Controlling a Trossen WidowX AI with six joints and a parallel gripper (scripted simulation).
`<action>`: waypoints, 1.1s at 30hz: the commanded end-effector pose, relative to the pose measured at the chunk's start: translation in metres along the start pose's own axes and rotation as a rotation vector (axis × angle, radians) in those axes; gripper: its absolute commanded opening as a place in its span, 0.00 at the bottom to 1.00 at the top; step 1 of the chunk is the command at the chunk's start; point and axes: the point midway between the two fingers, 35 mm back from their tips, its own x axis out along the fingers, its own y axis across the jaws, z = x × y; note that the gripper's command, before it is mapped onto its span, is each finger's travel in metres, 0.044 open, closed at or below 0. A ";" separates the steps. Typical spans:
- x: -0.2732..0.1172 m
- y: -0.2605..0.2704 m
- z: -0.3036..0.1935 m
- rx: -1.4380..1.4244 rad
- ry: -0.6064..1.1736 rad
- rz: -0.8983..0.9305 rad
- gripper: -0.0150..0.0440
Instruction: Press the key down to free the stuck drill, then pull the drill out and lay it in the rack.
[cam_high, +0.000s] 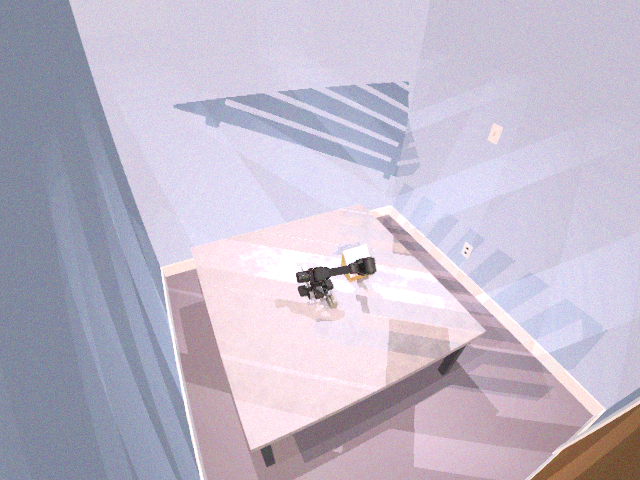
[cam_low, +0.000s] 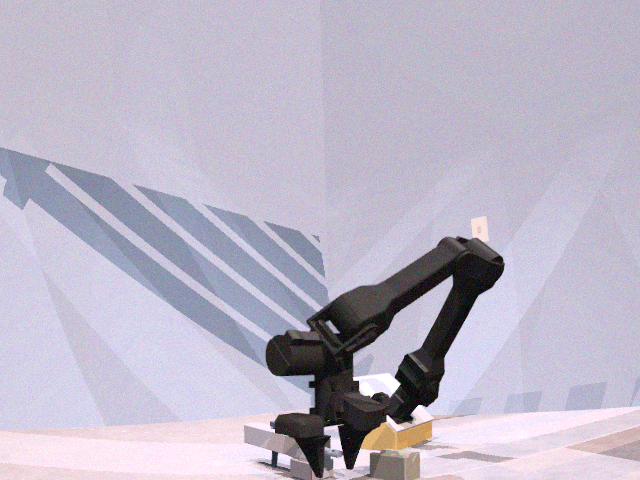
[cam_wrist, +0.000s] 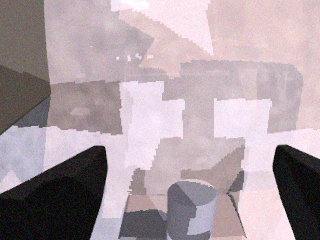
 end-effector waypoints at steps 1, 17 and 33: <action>0.000 0.000 0.000 0.000 0.000 0.000 0.60; 0.000 0.000 0.001 0.002 -0.001 0.002 0.25; 0.000 0.001 0.015 0.011 -0.005 0.009 0.25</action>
